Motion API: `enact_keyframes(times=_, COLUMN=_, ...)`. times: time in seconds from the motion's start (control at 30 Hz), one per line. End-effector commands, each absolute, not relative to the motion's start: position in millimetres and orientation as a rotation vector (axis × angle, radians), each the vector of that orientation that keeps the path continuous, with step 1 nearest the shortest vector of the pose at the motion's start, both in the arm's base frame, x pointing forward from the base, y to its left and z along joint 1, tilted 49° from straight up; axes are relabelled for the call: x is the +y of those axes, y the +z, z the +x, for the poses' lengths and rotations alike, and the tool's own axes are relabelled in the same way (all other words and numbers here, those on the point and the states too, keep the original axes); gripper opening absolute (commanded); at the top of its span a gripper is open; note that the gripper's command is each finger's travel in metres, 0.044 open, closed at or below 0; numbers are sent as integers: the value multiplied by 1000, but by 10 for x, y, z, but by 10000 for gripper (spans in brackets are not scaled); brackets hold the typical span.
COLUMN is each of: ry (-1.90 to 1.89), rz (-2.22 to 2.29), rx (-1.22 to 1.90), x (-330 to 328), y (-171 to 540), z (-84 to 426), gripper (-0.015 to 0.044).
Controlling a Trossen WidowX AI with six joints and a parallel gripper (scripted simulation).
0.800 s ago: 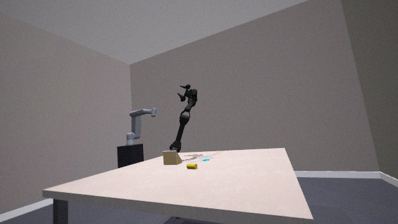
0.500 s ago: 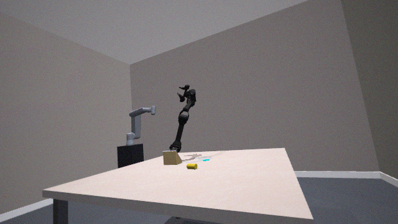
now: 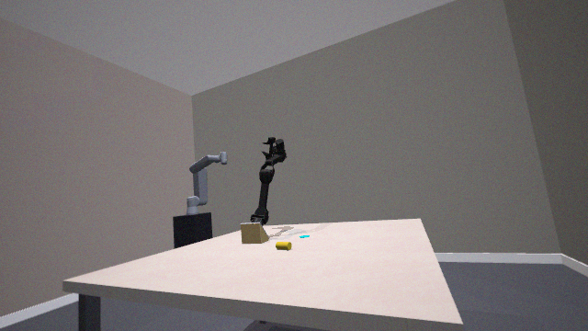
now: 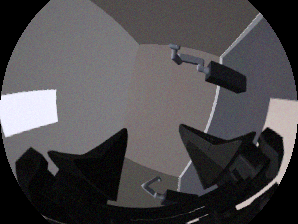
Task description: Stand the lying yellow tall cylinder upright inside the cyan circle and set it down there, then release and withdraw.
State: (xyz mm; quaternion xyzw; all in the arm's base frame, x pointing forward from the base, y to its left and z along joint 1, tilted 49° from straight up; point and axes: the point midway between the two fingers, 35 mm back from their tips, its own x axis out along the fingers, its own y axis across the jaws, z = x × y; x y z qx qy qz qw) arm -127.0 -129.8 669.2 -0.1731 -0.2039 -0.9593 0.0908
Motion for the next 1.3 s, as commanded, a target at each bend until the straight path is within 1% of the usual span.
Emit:
enact_keyframes(times=0.0, ry=-2927, rz=-589, rx=-646, x=-856, y=6770, z=-1355, gripper=309)
enact_keyframes(times=0.3, ry=-3087, rz=-736, rx=-717, x=22, y=6843, z=-1370, gripper=309)
enact_keyframes(times=0.6, ry=-3249, rz=-891, rx=-792, x=887, y=6819, z=-1169, gripper=309)
enact_keyframes(times=0.93, ry=-3426, rz=-1073, rx=-888, x=1763, y=6676, z=-703, gripper=309)
enact_keyframes(times=1.27, ry=-3592, rz=-1261, rx=-1009, x=2475, y=6410, z=-19, gripper=309)
